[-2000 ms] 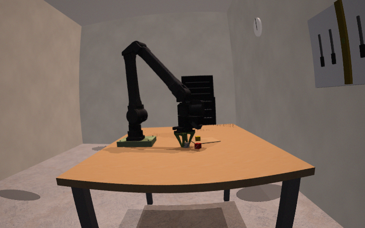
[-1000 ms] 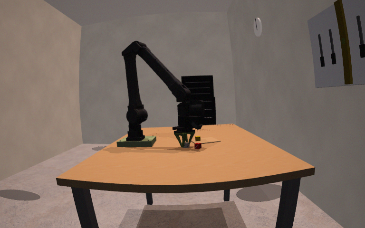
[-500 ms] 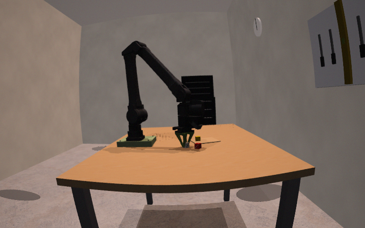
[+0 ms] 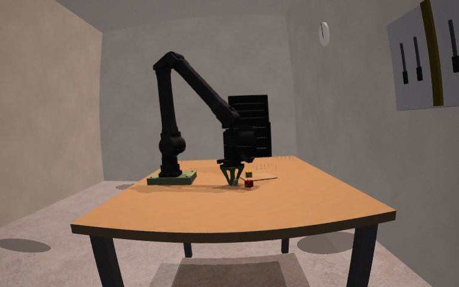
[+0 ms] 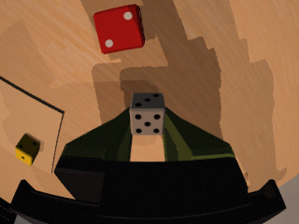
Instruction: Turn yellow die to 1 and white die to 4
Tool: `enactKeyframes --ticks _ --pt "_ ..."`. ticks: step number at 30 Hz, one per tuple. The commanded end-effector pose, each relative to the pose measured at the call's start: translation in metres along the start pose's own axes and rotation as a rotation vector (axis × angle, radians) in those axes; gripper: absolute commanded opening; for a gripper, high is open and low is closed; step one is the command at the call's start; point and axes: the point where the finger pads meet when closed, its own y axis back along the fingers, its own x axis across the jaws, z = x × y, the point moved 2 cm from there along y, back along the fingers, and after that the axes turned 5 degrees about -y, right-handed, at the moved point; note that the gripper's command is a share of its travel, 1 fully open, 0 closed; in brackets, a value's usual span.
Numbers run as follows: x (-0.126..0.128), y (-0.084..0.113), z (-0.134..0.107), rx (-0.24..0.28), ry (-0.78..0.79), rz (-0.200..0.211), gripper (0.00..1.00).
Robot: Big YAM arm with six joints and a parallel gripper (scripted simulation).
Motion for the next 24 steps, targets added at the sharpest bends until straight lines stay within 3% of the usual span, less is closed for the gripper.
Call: enactKeyframes --ticks 1,11,14,20,22,24 --pt "0.0 0.004 0.009 -0.022 -0.007 0.013 0.2" --pt "0.0 0.007 0.01 -0.024 -0.007 0.014 0.2" --pt "0.007 0.025 0.023 -0.055 -0.005 0.029 0.2" --pt "0.007 0.062 0.023 -0.059 -0.001 0.031 0.2" --pt "0.007 0.062 0.023 -0.059 -0.001 0.031 0.2" --pt "0.007 0.079 0.023 -0.061 -0.001 0.032 0.2"
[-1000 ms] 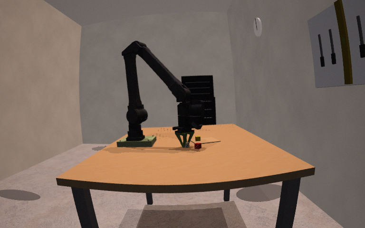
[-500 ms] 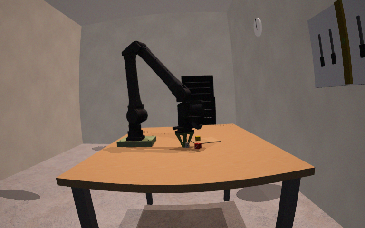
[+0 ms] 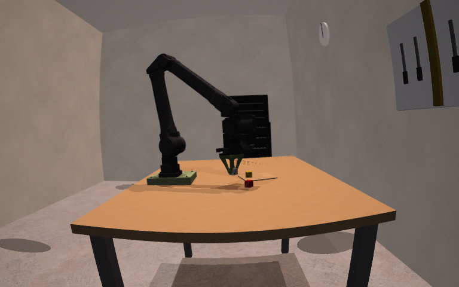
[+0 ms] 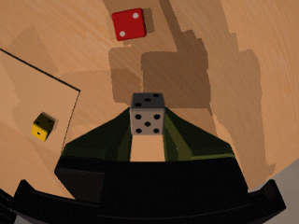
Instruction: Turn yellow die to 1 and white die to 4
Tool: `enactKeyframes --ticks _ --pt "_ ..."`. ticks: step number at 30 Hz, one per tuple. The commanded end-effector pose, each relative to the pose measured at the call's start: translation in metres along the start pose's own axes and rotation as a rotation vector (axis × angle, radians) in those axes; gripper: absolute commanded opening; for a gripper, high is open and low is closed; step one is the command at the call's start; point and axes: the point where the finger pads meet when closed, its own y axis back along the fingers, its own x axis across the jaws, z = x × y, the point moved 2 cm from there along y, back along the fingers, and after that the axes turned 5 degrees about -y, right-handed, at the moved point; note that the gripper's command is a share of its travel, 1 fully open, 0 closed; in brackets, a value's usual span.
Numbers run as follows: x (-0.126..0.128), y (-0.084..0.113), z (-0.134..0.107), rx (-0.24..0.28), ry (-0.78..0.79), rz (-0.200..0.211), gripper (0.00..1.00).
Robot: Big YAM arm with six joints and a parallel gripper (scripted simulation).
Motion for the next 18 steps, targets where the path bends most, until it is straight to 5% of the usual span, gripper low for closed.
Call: enactKeyframes --ticks 1,8,12,15,16,18 --pt "0.006 0.044 0.023 -0.053 -0.002 0.028 0.2" --pt "0.006 0.081 0.022 -0.056 -0.002 0.029 0.2" --pt "-0.005 0.056 0.002 0.02 -0.003 -0.008 0.2" --pt "-0.005 0.056 0.002 0.02 -0.003 -0.008 0.2" --pt "0.004 0.074 0.019 -0.043 -0.002 0.023 0.2" --pt "0.004 0.075 0.02 -0.048 -0.002 0.025 0.2"
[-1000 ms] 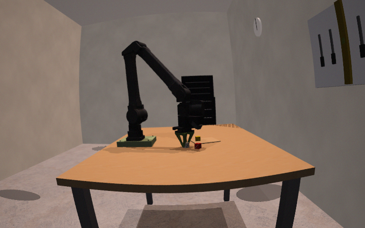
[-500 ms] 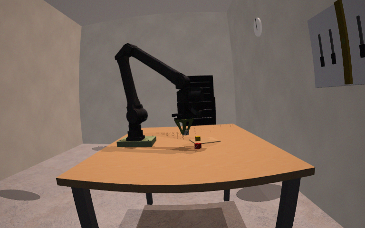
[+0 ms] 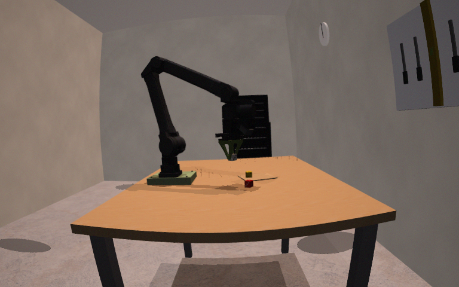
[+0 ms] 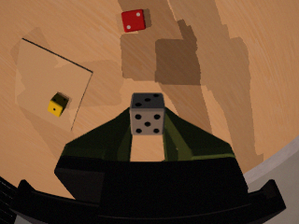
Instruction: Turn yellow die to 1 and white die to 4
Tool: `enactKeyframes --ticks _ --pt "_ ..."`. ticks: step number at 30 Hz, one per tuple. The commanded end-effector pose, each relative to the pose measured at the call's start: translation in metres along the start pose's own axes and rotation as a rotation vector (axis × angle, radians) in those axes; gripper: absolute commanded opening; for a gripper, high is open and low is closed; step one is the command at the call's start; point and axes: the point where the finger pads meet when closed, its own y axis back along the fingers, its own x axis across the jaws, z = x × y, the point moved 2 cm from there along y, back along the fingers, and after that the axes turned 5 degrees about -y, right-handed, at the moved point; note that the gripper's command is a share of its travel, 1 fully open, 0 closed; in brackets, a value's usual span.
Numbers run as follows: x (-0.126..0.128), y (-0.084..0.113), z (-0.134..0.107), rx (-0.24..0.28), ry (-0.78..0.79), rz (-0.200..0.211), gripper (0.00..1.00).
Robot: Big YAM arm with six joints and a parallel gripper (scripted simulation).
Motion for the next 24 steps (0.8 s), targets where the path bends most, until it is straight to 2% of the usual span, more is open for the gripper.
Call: enactKeyframes --ticks 1,6,12,14,16,17,24 --pt "0.004 0.019 0.019 -0.056 -0.001 0.029 0.2" --pt "0.005 0.013 0.019 -0.048 -0.09 0.028 0.2" --pt "0.008 -0.002 0.005 -0.018 -0.336 0.009 0.2" --pt "0.008 -0.002 0.005 -0.018 -0.336 0.009 0.2" --pt "0.009 0.001 0.004 -0.028 -0.444 0.02 0.2" --pt "0.009 0.001 0.004 -0.03 -0.45 0.021 0.2" --pt "0.013 -0.005 0.005 -0.016 -0.708 0.012 0.2"
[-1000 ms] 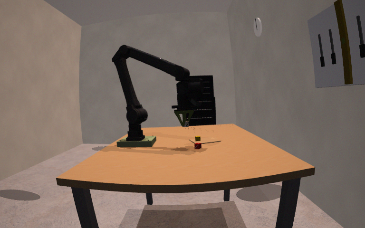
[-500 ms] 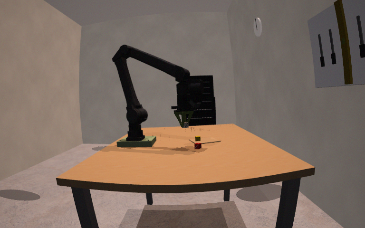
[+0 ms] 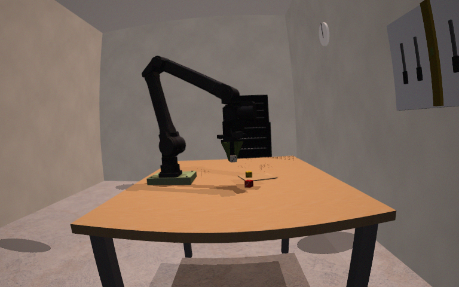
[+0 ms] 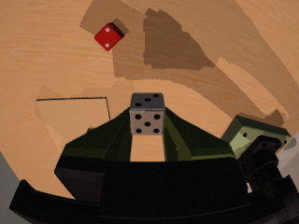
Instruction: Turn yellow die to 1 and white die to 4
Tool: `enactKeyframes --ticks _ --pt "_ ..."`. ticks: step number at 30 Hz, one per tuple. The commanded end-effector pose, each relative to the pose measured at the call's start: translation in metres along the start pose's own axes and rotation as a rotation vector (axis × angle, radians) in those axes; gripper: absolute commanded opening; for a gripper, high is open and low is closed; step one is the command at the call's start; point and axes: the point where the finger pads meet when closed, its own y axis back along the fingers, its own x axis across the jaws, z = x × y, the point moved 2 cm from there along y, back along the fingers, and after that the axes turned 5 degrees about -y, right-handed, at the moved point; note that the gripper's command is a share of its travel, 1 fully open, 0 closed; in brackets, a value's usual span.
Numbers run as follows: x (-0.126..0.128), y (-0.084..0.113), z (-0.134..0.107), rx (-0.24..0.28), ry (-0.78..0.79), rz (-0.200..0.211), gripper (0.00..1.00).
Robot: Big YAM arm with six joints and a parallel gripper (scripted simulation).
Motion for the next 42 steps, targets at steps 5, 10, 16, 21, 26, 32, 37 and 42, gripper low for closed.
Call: enactKeyframes --ticks 5,10,16,21,26,32,37,42 --pt "0.008 -0.001 -0.004 -0.016 -0.316 0.014 0.2" --pt "0.017 0.002 -0.001 -0.018 -0.446 0.026 0.2" --pt "0.012 -0.002 -0.006 -0.015 -0.6 0.02 0.2" --pt "0.01 -0.001 0.0 0.031 -0.623 -0.002 0.2" --pt "0.014 -0.001 0.005 0.2 -0.574 0.0 0.2" --pt "0.007 -0.006 0.01 0.659 -0.559 0.098 0.2" --pt "0.007 -0.001 0.02 0.837 -0.577 0.218 0.2" --pt "0.011 0.008 0.016 0.829 -0.545 0.241 0.2"
